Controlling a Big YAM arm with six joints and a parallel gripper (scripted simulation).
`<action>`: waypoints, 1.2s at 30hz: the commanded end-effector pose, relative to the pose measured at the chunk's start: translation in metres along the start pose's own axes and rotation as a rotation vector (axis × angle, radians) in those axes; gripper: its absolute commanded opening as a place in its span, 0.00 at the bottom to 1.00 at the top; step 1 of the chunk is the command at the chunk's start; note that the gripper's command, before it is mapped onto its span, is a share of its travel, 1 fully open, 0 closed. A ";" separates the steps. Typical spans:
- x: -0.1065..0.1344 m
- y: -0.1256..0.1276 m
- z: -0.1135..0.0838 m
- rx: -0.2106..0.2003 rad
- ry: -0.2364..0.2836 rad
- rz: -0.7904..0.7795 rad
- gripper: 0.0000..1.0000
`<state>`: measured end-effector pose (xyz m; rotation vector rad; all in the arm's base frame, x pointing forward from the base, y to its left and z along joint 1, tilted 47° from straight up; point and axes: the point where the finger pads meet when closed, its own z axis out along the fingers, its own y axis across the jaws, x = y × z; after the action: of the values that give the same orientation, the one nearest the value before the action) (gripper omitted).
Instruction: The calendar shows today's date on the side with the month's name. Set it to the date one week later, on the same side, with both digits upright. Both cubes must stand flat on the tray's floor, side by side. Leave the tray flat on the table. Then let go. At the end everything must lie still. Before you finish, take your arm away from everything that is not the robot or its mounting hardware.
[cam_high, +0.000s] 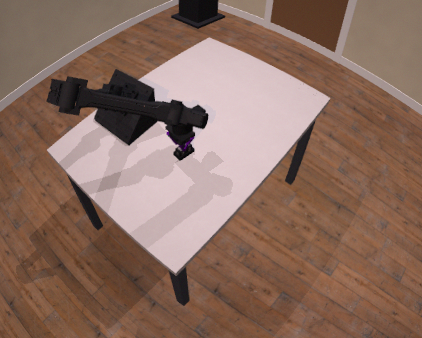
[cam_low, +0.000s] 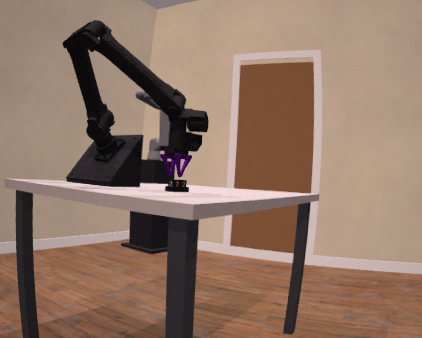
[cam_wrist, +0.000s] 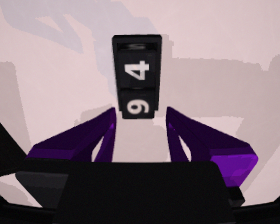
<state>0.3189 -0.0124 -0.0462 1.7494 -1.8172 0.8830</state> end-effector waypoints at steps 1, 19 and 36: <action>-0.001 0.003 0.005 -0.004 0.002 -0.013 0.44; -0.001 0.003 0.005 -0.004 0.002 -0.013 0.44; -0.003 0.004 0.003 0.003 0.001 -0.018 0.44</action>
<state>0.3189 -0.0124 -0.0462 1.7497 -1.8167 0.8828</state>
